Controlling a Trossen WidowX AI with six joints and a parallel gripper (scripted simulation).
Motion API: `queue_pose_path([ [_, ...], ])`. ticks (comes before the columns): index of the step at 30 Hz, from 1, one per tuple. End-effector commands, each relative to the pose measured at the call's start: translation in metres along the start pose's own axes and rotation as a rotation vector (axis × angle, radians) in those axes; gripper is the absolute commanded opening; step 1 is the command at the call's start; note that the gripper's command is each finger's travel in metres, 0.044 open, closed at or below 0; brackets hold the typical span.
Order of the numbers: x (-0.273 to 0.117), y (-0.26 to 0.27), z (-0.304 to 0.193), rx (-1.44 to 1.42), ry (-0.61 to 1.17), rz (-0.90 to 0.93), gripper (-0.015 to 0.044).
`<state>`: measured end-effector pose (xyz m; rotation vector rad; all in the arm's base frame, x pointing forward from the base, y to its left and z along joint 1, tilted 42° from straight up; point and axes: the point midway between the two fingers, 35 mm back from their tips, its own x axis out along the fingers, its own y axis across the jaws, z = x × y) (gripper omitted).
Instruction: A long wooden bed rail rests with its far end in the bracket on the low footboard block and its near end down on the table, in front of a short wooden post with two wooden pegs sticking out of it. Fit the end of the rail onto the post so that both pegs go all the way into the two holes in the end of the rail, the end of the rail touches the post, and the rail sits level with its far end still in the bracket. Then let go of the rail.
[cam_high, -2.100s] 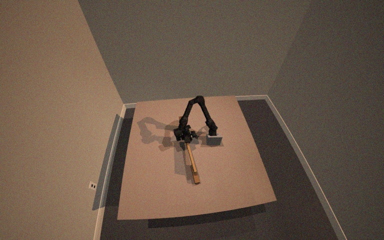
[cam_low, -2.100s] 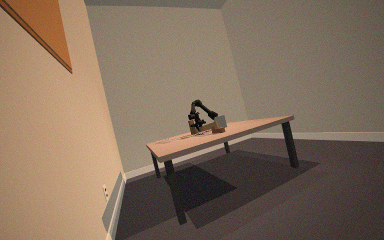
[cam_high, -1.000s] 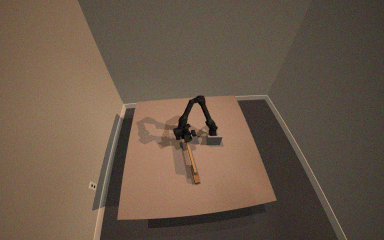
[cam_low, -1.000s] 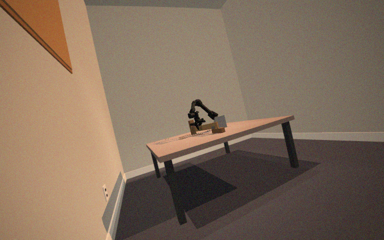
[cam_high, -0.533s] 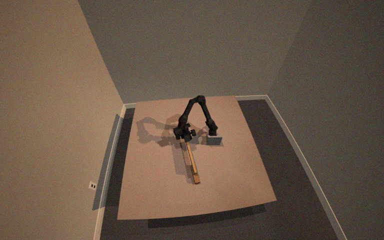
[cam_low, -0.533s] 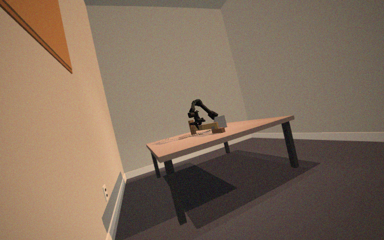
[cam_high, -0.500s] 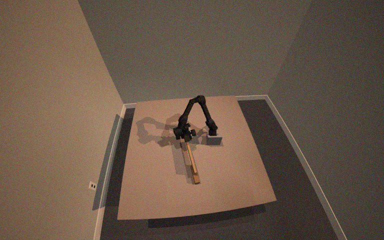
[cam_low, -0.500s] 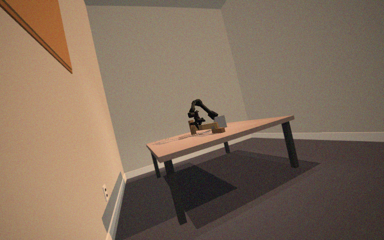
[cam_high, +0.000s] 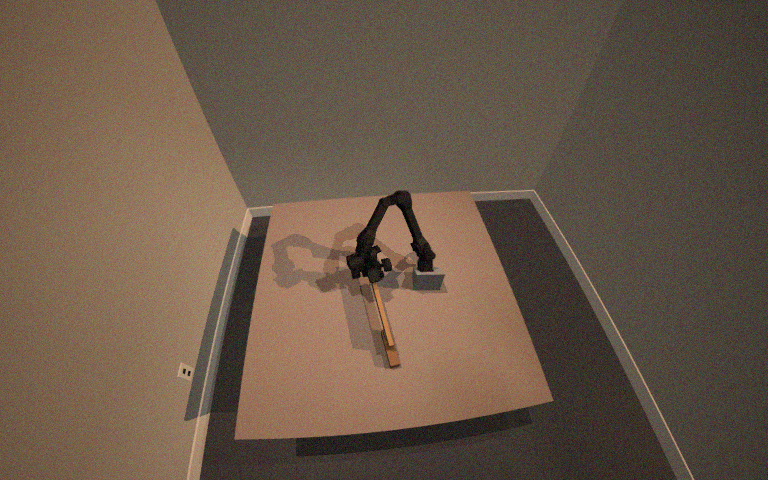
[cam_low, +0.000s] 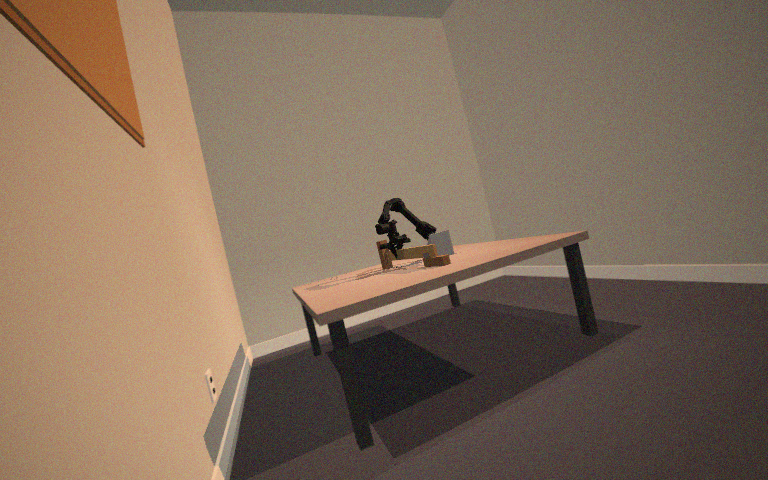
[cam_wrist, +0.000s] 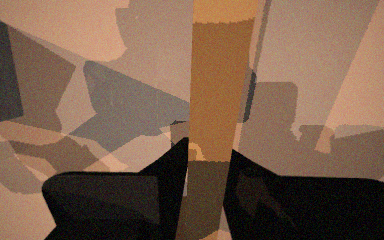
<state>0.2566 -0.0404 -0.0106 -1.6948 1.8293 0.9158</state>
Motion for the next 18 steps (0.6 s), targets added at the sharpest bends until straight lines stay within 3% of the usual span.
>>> queue_pose_path([
  [1, -0.0024, -0.0031, 0.0025, 0.002, -0.016, -0.009, 0.0000],
  [18, 0.0005, -0.0012, 0.0025, 0.002, -0.016, -0.009, 0.0000],
])
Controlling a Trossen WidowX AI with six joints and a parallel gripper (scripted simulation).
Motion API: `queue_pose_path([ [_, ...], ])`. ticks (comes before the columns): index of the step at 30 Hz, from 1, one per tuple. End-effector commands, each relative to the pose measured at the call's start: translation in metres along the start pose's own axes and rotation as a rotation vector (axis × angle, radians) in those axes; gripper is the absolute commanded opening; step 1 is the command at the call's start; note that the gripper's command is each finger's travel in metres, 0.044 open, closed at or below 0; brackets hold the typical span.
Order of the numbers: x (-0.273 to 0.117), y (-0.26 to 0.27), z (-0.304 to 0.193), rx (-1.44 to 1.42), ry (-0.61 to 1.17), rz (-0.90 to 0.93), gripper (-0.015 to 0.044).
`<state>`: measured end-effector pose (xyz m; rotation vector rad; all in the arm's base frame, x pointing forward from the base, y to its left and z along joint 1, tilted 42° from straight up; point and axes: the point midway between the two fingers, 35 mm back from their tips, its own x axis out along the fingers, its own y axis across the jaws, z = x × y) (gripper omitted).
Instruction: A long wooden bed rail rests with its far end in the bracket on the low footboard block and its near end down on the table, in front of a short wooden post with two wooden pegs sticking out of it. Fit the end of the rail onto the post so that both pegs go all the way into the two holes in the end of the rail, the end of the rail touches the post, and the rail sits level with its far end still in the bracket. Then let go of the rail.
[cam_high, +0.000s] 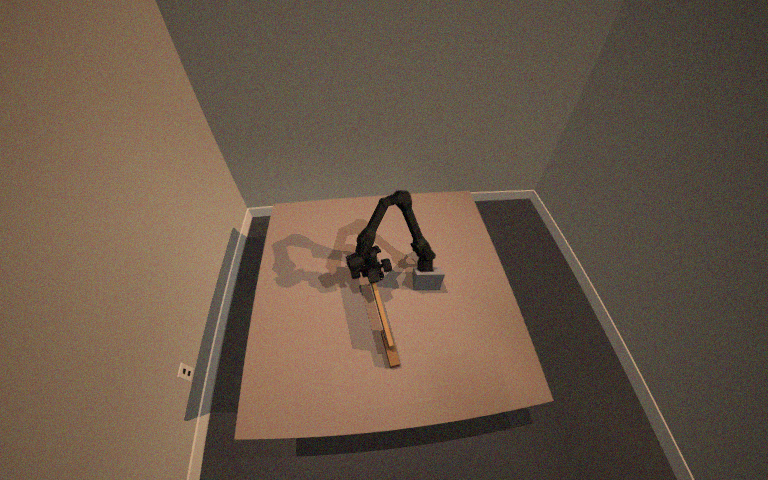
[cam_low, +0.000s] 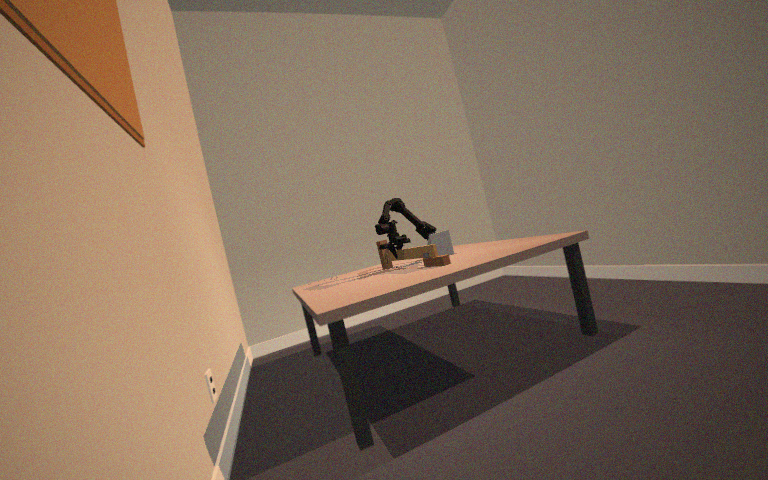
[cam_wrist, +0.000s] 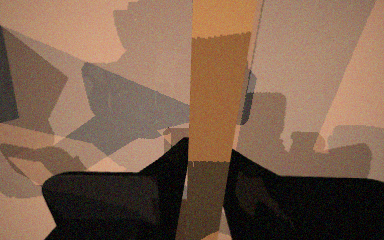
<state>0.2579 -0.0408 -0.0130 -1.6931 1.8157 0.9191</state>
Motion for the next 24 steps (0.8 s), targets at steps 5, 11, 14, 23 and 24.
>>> queue_pose_path([
  [5, -0.0025, 0.0011, 0.0014, 0.002, -0.007, -0.002, 0.0000],
  [11, -0.0021, 0.0016, 0.0014, 0.002, -0.007, -0.002, 0.0000],
  [14, -0.0015, 0.0019, 0.0014, 0.002, -0.007, -0.002, 0.0000],
  [23, -0.0003, 0.0022, 0.0014, 0.002, -0.007, -0.002, 0.0000],
  [24, -0.0003, 0.0022, 0.0014, 0.002, -0.007, -0.002, 0.0000],
])
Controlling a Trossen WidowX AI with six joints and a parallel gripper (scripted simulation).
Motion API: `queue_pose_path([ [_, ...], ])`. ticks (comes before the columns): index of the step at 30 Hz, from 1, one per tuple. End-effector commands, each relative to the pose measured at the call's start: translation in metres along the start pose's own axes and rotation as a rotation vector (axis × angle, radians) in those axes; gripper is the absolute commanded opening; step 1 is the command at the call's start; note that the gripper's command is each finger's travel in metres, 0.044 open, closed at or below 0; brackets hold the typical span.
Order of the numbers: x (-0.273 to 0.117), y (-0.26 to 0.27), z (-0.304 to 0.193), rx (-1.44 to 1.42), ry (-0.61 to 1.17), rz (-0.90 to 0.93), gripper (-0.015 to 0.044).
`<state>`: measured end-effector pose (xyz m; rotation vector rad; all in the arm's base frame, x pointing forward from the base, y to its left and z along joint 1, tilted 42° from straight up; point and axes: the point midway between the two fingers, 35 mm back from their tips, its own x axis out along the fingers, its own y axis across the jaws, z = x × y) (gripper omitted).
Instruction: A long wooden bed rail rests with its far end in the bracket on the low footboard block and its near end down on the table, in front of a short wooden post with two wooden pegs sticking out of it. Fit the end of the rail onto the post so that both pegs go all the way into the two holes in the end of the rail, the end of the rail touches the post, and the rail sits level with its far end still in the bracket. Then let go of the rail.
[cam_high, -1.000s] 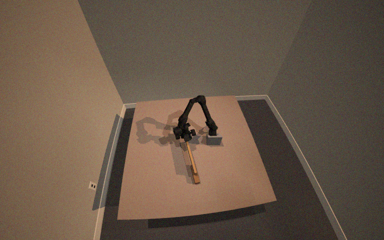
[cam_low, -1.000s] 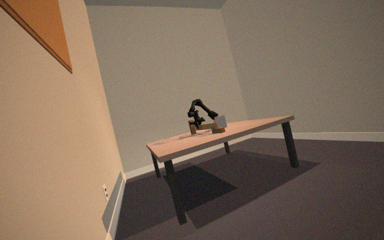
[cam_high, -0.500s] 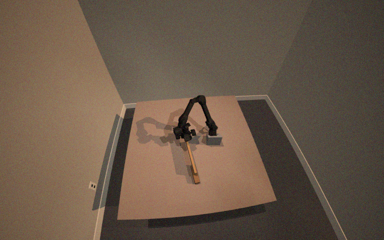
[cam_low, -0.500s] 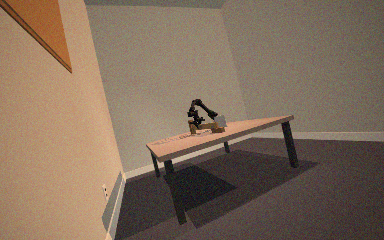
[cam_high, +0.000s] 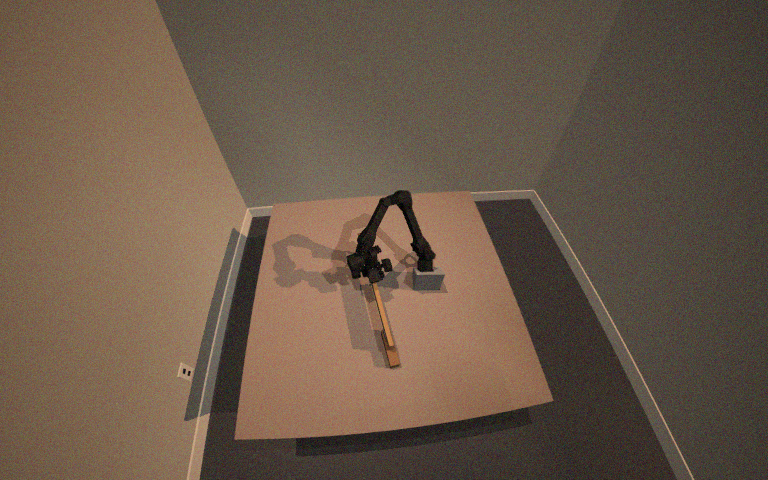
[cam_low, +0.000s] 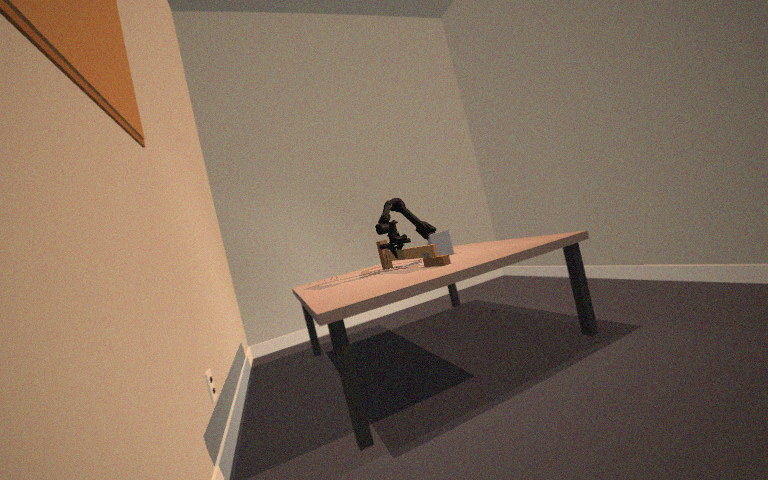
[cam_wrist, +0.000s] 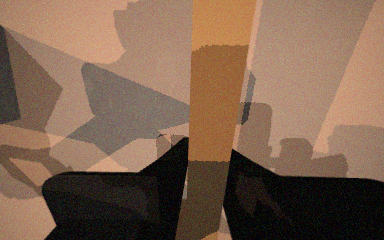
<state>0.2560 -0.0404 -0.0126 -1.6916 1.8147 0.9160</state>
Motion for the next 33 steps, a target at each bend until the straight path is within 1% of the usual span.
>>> queue_pose_path([
  [1, 0.0000, 0.0002, 0.0012, -0.001, -0.006, -0.001, 0.0000],
  [33, -0.0013, 0.0002, -0.0056, -0.001, -0.006, -0.001, 0.0000],
])
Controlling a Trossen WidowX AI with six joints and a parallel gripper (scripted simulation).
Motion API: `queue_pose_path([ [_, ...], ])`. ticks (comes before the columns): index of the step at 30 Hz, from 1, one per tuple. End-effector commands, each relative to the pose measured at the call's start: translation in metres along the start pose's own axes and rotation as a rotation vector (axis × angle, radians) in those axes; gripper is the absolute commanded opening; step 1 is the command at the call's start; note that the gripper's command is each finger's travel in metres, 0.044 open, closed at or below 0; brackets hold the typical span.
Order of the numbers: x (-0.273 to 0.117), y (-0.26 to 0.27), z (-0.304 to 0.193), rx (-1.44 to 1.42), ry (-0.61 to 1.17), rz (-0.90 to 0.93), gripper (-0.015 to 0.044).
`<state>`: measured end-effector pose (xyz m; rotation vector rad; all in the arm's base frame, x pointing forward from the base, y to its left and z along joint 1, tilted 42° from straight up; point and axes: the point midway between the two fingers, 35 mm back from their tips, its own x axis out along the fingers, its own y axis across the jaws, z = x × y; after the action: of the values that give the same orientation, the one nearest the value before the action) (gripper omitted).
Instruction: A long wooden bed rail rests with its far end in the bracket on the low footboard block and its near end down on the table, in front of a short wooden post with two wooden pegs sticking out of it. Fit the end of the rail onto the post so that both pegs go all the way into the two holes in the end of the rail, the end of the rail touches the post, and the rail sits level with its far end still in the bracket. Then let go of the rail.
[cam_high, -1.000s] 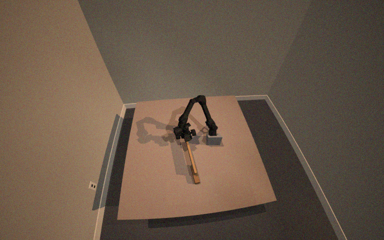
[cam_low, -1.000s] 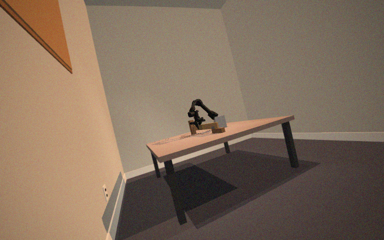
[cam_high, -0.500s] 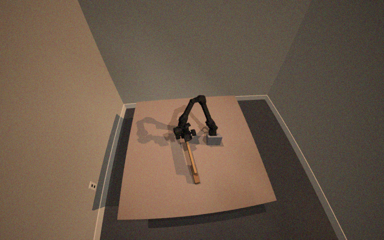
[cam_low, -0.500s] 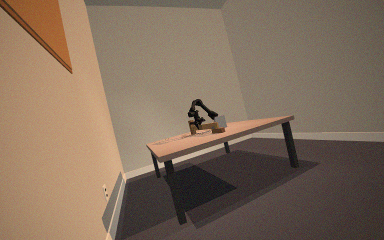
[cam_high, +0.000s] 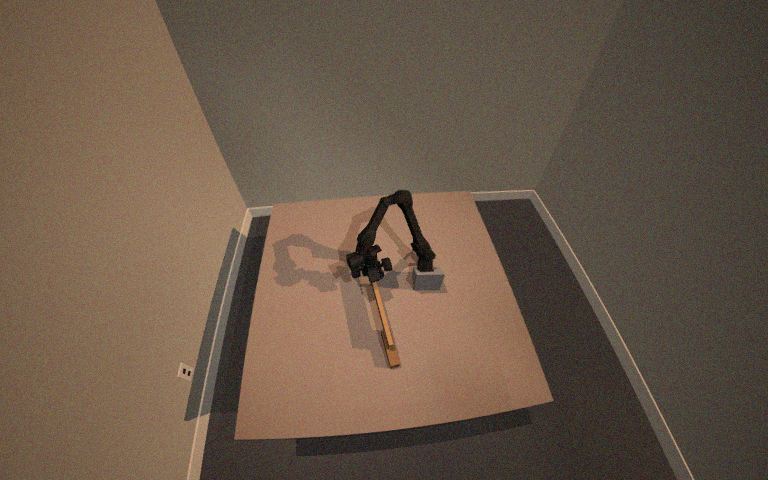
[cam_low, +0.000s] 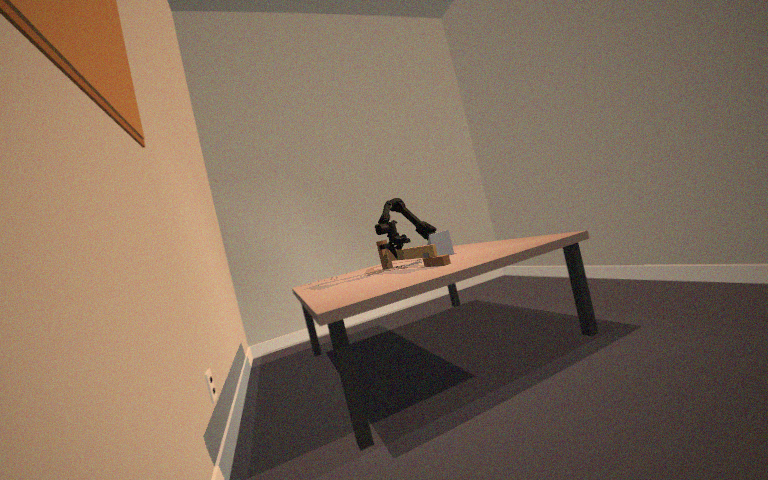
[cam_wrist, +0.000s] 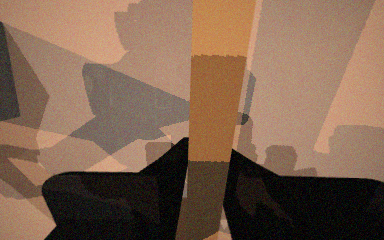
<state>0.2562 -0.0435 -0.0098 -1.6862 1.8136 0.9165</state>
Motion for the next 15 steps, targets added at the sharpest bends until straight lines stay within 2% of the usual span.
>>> queue_pose_path([
  [1, -0.0013, 0.0000, -0.0017, -0.004, -0.002, -0.002, 0.0000],
  [15, -0.0018, -0.0001, -0.0061, -0.004, -0.002, -0.002, 0.0000],
])
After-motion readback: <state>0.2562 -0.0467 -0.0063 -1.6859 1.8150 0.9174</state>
